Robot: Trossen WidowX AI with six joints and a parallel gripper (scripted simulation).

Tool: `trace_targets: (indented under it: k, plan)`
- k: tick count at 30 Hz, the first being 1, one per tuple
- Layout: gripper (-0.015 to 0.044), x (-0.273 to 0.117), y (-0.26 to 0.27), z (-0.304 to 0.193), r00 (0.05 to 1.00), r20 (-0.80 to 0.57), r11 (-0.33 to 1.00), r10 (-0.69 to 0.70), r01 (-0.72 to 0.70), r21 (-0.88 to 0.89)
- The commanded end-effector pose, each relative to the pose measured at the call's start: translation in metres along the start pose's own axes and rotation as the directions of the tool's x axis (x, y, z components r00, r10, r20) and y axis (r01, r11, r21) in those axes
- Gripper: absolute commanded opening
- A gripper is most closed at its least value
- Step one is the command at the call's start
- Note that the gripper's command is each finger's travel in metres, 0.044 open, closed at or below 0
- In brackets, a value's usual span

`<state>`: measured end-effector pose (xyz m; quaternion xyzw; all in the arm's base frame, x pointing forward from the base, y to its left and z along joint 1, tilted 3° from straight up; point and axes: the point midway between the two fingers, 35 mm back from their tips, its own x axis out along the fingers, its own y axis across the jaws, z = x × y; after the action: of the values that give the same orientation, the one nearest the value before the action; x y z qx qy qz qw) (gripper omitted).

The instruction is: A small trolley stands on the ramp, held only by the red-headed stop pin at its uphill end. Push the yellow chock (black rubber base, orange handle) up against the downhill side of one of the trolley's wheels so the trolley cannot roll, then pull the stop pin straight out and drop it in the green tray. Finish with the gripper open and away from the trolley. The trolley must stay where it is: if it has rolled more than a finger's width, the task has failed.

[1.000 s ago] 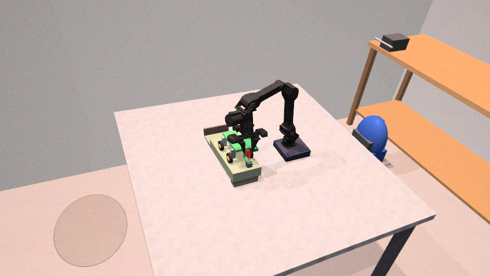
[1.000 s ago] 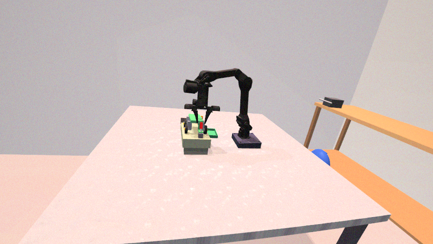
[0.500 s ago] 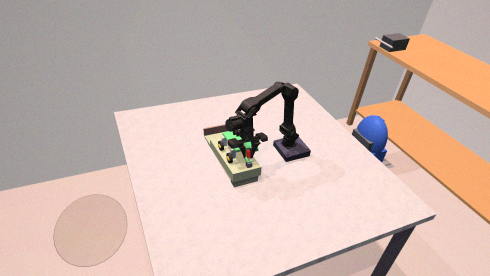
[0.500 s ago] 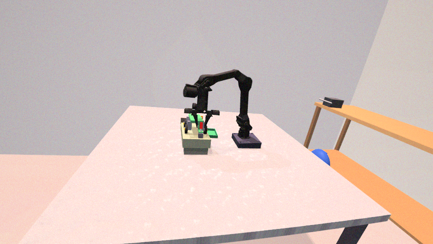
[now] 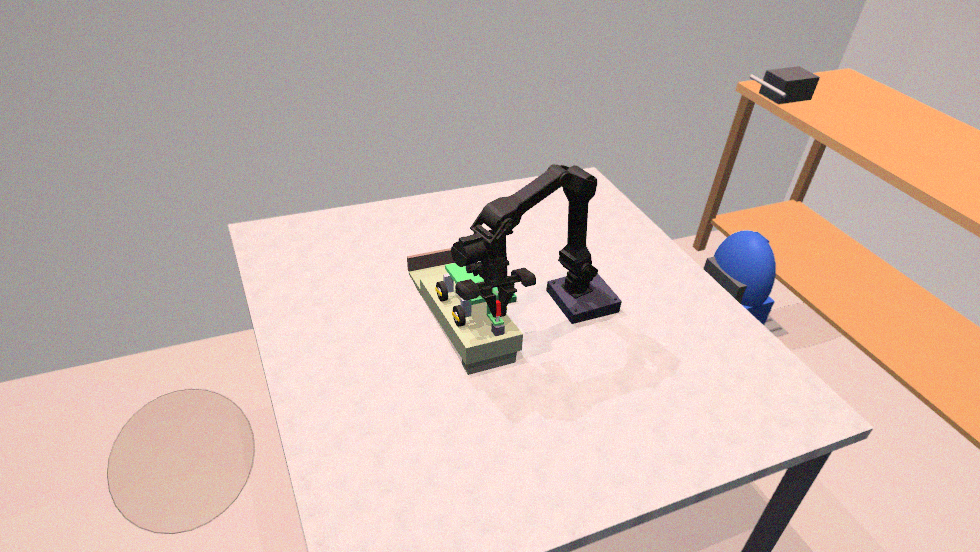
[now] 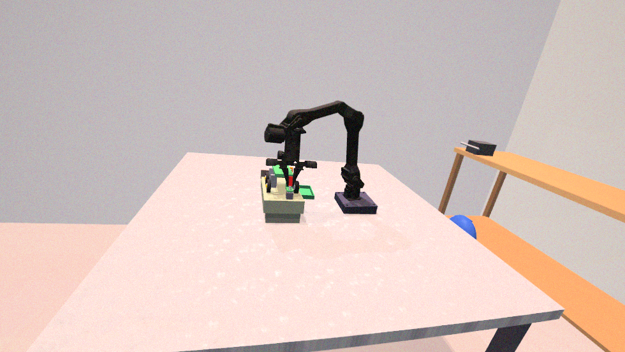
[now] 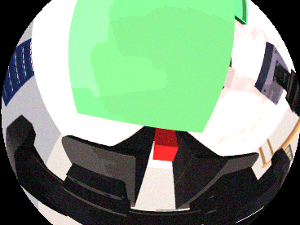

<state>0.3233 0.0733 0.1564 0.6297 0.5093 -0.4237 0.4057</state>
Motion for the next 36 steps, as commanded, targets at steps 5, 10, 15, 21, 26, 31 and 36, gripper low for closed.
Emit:
trace_targets:
  k: [5,10,15,21,26,31,36]
  plan:
    - [0.0,-0.001,0.0,0.0,1.0,0.0,1.0,0.001,-0.001,0.0]
    - [0.0,-0.004,0.0,-0.001,1.0,0.001,1.0,0.001,-0.001,0.002]
    - [0.0,-0.008,-0.001,-0.001,1.0,0.002,1.0,0.001,-0.001,0.004]
    - [0.0,-0.012,-0.002,-0.002,1.0,0.002,1.0,0.001,-0.001,0.004]
    - [0.0,-0.016,-0.002,-0.002,1.0,0.002,1.0,0.001,-0.001,0.004]
    - [0.0,-0.02,-0.002,-0.002,1.0,0.002,1.0,0.001,-0.001,0.004]
    - [0.0,-0.023,-0.002,-0.002,1.0,0.002,1.0,0.001,-0.001,0.004]
